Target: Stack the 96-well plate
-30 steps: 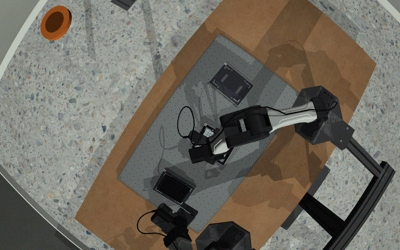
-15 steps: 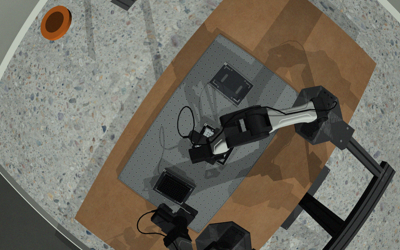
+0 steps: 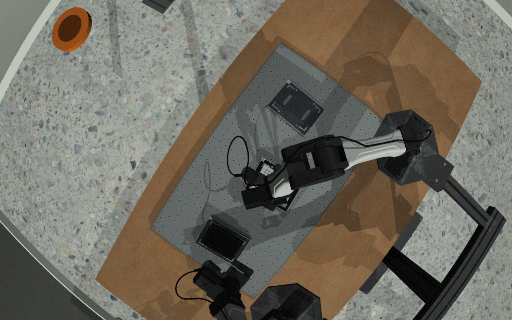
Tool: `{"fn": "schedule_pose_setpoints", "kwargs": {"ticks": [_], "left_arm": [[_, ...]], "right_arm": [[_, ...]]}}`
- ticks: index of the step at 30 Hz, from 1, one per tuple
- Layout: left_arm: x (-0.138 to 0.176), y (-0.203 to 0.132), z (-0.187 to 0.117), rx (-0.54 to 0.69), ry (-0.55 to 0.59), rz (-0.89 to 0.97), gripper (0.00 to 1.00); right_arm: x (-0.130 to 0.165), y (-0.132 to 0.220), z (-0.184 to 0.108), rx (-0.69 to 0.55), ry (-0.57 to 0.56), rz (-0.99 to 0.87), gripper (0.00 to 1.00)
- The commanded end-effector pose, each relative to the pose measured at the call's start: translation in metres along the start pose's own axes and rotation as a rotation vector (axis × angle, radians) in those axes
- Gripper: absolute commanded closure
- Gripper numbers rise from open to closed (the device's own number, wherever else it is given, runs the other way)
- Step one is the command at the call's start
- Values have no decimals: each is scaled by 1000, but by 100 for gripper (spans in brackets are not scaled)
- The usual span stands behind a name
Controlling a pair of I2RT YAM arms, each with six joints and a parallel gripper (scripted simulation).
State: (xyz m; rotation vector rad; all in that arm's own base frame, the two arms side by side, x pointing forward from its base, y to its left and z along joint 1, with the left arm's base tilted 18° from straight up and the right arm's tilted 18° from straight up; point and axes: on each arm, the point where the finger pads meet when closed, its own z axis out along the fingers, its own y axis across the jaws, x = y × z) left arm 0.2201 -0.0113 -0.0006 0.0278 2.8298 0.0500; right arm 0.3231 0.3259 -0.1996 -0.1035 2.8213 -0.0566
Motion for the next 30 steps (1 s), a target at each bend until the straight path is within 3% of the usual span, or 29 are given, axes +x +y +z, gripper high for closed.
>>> {"fn": "schedule_pose_setpoints", "kwargs": {"ticks": [1, 30], "left_arm": [[-1, 1, -1, -2, -3, -4, 0], [-1, 1, -1, -2, -3, -4, 0]], "right_arm": [[11, -11, 13, 19, 33, -4, 0], [14, -2, 10, 9, 28, -10, 0]]}}
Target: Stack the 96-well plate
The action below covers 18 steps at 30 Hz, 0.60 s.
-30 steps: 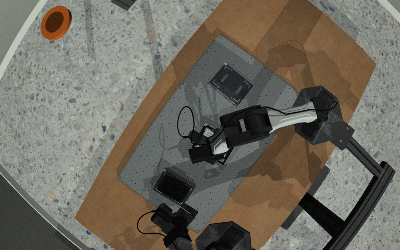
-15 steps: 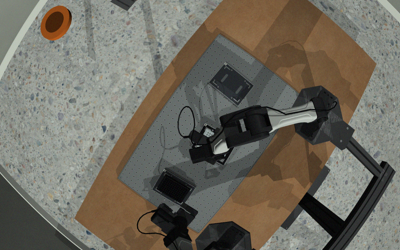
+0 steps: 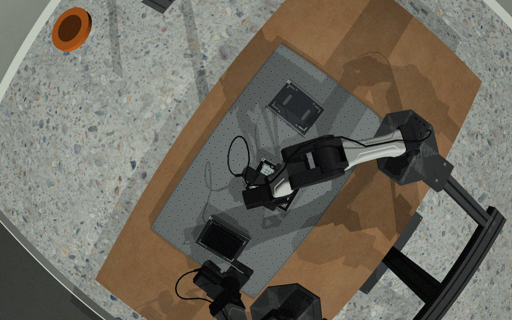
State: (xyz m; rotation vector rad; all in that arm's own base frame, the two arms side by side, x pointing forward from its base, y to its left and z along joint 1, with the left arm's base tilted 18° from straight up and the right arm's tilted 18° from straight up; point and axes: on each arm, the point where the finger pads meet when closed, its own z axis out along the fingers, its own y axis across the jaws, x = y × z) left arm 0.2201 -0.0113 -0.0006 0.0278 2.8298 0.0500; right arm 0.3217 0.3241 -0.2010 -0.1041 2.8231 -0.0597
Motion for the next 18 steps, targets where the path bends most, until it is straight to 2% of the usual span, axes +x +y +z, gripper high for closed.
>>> {"fn": "schedule_pose_setpoints", "kwargs": {"ticks": [1, 18], "left_arm": [[-1, 1, -1, -2, -3, -4, 0], [-1, 1, -1, -2, -3, -4, 0]], "right_arm": [[13, 0, 9, 7, 26, -9, 0], [11, 3, 8, 5, 24, -10, 0]]}}
